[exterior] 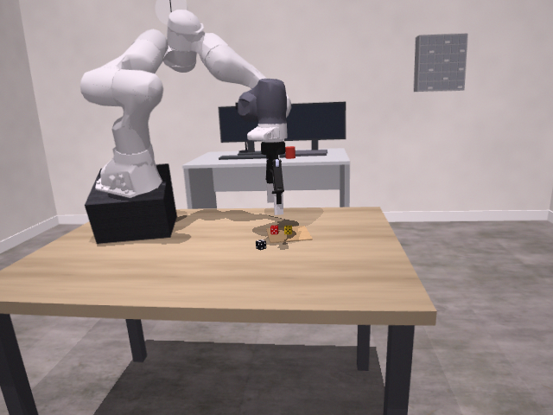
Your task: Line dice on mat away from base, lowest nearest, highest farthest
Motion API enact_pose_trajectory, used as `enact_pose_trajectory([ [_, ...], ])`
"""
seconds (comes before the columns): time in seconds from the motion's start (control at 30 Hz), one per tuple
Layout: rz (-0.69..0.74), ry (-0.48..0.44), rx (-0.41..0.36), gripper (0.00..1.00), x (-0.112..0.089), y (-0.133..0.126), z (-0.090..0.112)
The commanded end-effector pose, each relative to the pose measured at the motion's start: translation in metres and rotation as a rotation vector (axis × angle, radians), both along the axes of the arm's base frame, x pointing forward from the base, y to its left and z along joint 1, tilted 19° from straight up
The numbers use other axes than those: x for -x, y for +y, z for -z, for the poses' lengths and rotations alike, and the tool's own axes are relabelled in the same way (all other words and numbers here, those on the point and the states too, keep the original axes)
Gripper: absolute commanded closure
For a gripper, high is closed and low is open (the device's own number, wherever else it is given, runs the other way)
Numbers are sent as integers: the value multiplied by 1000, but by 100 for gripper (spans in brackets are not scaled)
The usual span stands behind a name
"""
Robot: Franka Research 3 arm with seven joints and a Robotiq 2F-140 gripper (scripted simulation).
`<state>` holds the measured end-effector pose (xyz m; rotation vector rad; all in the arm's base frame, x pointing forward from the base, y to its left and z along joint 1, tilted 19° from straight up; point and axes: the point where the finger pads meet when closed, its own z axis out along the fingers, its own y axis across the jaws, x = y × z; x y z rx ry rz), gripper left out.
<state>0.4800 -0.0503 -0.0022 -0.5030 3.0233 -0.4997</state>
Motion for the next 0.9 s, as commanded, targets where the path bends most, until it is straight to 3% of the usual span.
enact_pose_trajectory([
  [0.0, -163, 31, 7, 0, 0, -9, -4],
  [0.87, -469, 136, 41, 0, 36, -61, -12],
])
